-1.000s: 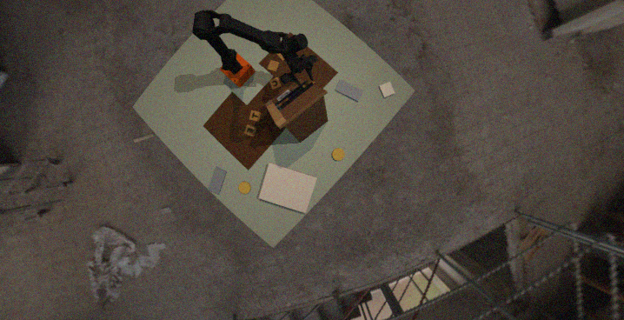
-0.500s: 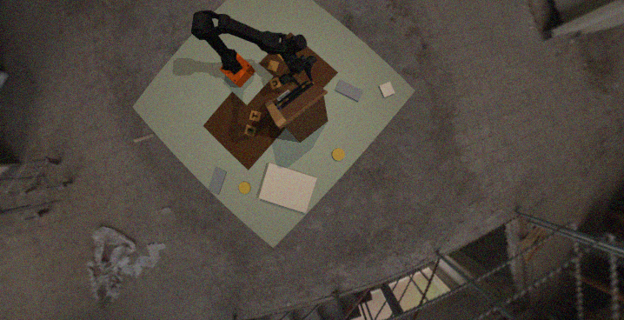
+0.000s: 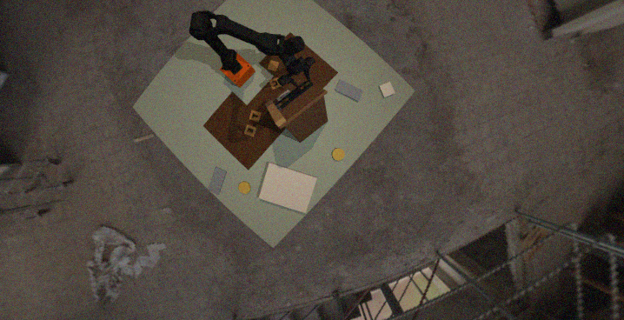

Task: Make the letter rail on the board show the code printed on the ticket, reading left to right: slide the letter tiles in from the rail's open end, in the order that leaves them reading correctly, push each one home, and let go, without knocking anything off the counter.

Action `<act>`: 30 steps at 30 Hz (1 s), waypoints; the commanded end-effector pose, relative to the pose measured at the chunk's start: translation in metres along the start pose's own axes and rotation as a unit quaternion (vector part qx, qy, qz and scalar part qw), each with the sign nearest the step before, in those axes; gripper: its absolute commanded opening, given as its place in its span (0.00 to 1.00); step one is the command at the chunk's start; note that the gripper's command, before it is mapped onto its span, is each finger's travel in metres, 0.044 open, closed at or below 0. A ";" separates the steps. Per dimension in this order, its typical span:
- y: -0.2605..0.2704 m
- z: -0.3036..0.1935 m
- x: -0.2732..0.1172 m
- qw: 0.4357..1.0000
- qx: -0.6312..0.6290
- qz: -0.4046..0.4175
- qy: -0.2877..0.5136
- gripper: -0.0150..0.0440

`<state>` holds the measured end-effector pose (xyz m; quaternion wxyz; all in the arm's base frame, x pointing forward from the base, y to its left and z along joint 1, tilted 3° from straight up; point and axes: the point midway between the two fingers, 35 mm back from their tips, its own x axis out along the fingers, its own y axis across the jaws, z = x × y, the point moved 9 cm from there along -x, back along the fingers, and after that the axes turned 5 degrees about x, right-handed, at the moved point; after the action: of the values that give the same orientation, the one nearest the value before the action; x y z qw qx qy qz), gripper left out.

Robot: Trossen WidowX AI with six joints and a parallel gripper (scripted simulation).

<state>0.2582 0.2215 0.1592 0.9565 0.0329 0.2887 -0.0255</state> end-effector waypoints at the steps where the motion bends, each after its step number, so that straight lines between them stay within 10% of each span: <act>1: -0.004 -0.001 -0.001 1.000 -0.003 0.001 0.001 0.25; 30: -0.026 0.001 -0.001 1.000 -0.004 0.000 0.000 0.25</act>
<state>0.2573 0.1999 0.1595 0.9566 0.0318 0.2886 -0.0257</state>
